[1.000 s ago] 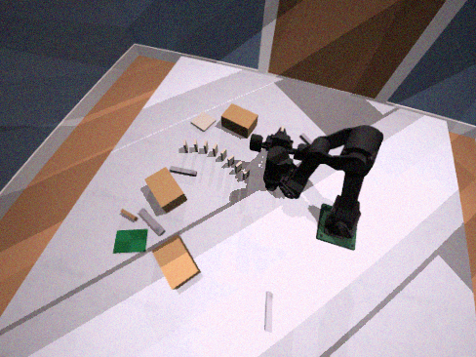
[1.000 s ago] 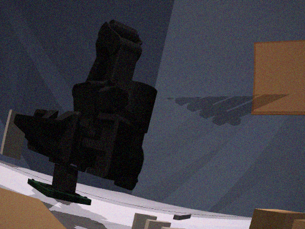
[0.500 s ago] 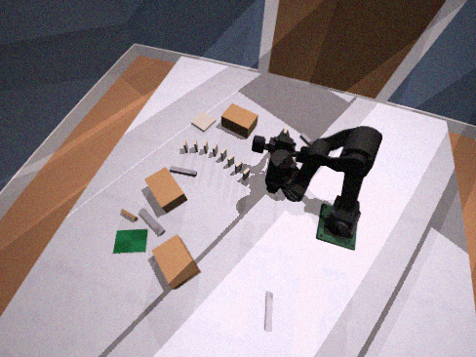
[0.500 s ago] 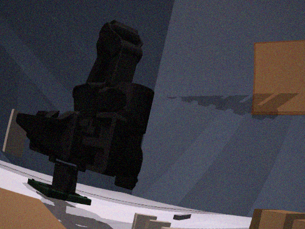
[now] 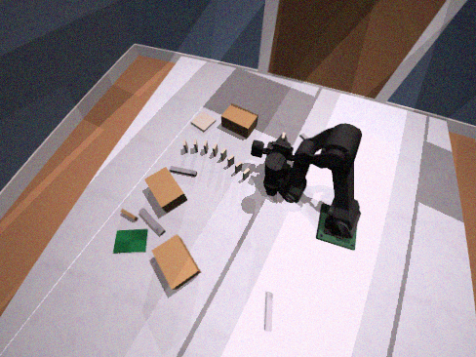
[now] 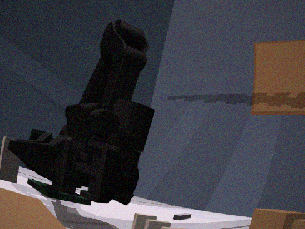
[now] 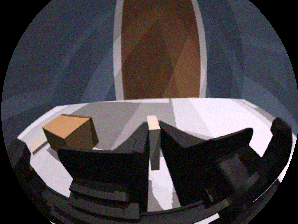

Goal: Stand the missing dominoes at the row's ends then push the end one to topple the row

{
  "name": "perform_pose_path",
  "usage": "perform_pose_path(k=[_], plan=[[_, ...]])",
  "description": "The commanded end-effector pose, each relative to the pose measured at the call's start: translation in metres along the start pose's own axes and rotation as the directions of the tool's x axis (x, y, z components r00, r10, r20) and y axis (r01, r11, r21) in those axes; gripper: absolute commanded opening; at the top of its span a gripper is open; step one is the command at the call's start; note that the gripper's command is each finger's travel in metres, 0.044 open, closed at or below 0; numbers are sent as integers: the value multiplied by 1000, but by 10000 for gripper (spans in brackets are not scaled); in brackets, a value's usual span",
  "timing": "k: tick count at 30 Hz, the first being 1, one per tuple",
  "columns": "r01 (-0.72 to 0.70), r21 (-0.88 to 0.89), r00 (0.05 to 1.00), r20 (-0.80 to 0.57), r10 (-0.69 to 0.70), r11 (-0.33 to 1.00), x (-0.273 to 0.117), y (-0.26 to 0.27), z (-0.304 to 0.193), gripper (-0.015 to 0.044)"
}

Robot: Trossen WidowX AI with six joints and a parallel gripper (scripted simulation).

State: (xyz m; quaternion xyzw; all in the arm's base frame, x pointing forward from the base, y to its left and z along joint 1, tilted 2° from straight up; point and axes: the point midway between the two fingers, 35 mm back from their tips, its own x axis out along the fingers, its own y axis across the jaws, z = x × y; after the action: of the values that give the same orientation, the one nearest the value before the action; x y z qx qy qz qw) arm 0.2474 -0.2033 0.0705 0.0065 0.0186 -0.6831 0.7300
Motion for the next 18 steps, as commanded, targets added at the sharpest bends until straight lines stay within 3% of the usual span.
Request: perform_pose_path(k=[1,18], plan=[[1,9,1000,-11,-1,1000,2,1,-11,23],[9,9,999,-38,-9,1000,5,-1,-38,23]])
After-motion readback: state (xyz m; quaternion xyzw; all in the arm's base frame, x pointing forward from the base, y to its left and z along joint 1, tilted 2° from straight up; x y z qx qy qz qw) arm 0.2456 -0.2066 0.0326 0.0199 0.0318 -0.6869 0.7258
